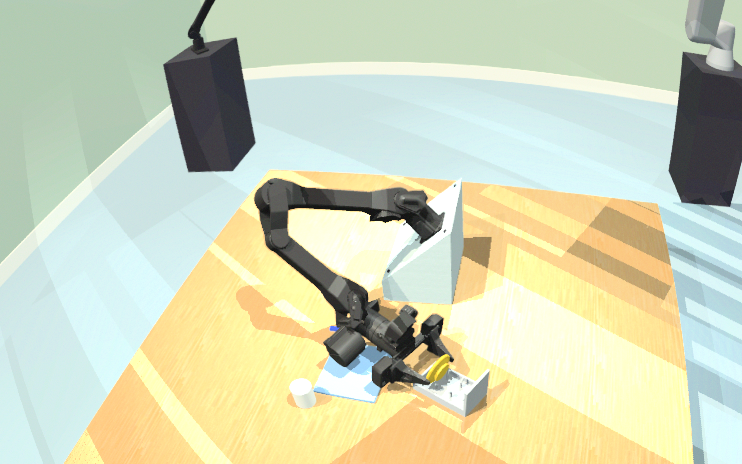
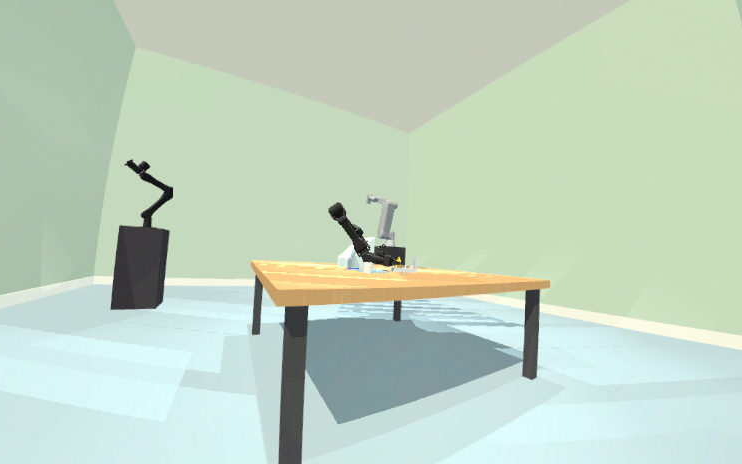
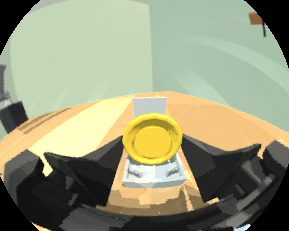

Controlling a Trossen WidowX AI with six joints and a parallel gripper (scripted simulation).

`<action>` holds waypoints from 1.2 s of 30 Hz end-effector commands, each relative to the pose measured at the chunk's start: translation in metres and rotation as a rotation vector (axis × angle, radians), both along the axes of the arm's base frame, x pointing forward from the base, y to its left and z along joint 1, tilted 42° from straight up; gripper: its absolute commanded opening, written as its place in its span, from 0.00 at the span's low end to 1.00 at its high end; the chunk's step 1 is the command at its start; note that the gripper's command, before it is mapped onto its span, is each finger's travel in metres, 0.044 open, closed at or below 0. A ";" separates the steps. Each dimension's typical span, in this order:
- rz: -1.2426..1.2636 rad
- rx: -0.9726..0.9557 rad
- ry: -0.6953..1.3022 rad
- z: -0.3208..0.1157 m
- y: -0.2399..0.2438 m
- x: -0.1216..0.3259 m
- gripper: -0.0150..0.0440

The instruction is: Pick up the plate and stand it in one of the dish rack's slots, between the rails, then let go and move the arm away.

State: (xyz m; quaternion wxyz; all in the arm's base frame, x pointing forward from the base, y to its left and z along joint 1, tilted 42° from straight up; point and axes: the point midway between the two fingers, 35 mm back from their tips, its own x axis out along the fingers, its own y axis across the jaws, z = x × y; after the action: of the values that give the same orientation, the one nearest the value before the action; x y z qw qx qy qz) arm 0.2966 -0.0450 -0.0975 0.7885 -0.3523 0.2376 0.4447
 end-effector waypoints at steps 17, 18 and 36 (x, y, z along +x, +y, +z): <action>0.004 -0.002 -0.004 0.001 0.001 0.001 0.57; 0.004 -0.002 -0.004 0.001 0.001 0.001 0.61; 0.006 -0.006 0.003 0.034 0.027 0.007 0.93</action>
State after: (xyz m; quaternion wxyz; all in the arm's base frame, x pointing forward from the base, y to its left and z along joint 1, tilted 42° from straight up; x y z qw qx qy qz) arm 0.2991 -0.0347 -0.0844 0.7878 -0.3504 0.2420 0.4450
